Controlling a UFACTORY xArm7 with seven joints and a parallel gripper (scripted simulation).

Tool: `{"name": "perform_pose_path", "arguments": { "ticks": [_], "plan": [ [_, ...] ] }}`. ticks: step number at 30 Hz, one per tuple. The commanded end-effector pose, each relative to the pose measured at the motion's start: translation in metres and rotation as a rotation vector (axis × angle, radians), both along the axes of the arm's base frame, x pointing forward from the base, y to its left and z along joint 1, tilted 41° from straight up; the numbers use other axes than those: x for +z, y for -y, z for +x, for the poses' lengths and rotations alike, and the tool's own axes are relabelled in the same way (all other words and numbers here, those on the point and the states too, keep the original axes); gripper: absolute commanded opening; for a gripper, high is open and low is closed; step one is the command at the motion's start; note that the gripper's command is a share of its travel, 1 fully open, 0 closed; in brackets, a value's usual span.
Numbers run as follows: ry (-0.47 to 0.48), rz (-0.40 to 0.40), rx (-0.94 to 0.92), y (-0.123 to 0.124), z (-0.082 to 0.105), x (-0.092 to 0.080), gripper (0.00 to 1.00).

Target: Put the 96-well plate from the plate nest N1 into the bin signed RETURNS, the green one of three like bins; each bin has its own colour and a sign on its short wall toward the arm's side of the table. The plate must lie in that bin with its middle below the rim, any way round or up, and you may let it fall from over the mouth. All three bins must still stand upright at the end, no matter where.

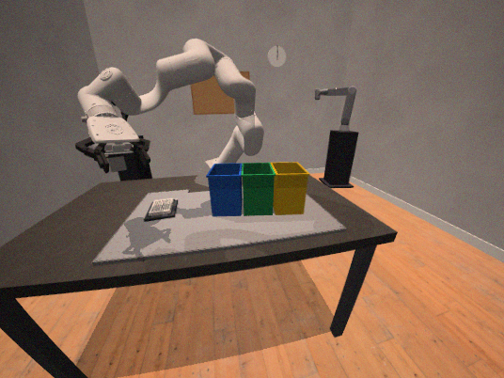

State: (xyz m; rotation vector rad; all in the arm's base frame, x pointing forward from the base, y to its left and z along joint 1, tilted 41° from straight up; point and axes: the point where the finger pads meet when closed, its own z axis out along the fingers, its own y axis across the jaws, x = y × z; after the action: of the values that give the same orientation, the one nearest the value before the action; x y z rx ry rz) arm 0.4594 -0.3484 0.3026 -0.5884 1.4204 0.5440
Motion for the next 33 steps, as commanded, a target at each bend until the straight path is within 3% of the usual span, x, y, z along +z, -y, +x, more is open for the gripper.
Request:
{"name": "perform_pose_path", "arguments": {
  "ticks": [1,17,24,33],
  "plan": [
    [0.001,-0.004,-0.003,0.002,-0.001,0.001,1.0],
    [0.001,-0.004,-0.003,0.002,-0.001,0.001,1.0],
    [0.065,-0.211,-0.014,0.001,-0.01,-0.029,1.0],
    [0.132,-0.415,-0.001,-0.001,-0.023,-0.059,1.0]
  ]
}}
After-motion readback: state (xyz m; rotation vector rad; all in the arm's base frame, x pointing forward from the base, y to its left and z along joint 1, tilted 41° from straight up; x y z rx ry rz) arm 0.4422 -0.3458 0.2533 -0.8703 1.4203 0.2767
